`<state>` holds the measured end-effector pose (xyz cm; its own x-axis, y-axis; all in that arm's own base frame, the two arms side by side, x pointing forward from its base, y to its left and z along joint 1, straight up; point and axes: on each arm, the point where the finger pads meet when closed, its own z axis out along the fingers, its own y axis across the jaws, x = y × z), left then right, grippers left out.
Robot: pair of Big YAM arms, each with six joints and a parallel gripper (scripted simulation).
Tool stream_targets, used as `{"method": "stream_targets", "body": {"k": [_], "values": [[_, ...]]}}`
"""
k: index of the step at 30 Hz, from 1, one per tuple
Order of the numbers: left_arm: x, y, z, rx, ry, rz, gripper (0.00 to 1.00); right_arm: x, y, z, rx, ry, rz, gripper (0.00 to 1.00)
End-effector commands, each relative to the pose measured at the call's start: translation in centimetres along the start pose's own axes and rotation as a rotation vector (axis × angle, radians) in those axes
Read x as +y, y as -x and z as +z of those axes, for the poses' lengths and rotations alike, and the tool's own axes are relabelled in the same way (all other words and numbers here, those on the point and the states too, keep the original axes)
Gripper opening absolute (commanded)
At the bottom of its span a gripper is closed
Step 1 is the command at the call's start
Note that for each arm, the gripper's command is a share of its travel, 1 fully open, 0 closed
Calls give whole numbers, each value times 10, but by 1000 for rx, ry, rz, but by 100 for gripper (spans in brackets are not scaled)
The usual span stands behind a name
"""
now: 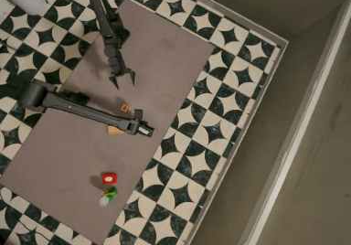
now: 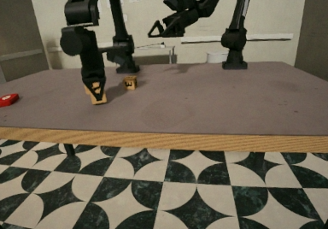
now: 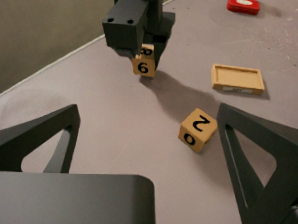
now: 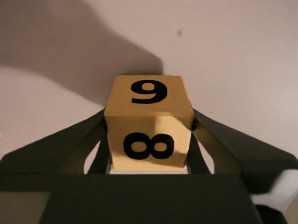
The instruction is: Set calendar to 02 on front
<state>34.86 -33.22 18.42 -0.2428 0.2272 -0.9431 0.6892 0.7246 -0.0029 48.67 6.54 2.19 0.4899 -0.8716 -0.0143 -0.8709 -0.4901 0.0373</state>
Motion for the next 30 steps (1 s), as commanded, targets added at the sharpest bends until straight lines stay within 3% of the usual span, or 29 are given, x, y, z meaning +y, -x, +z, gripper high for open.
{"method": "stream_targets", "body": {"k": [1, 5, 7, 9, 12, 15, 17, 25, 30], "values": [[1, 35, 5, -66, 2, 3, 100, -19, -8, -53, 31, -79, 6, 40], [1, 35, 5, -66, 2, 3, 100, -17, -7, -75, 31, -79, 6, 40], [1, 35, 5, -66, 2, 3, 100, -17, -7, -75, 31, -79, 6, 40], [6, 51, 7, -92, 12, 15, 100, -6, -10, -66, 27, -67, -2, 40], [6, 44, 13, -72, -12, 56, 100, 19, -9, -55, 29, -50, -8, 40], [0, 42, 16, -64, -94, 104, 100, 48, -11, -52, 36, -41, -6, 40], [0, 42, 16, -64, -94, 104, 100, 48, -11, -52, 36, -41, -6, 40], [-29, 39, 10, -82, -468, 197, 100, 144, -17, -42, 62, -11, 21, 40], [-38, 39, 1, -104, -600, 210, 100, 172, -18, -38, 68, -4, 55, 40]]}}
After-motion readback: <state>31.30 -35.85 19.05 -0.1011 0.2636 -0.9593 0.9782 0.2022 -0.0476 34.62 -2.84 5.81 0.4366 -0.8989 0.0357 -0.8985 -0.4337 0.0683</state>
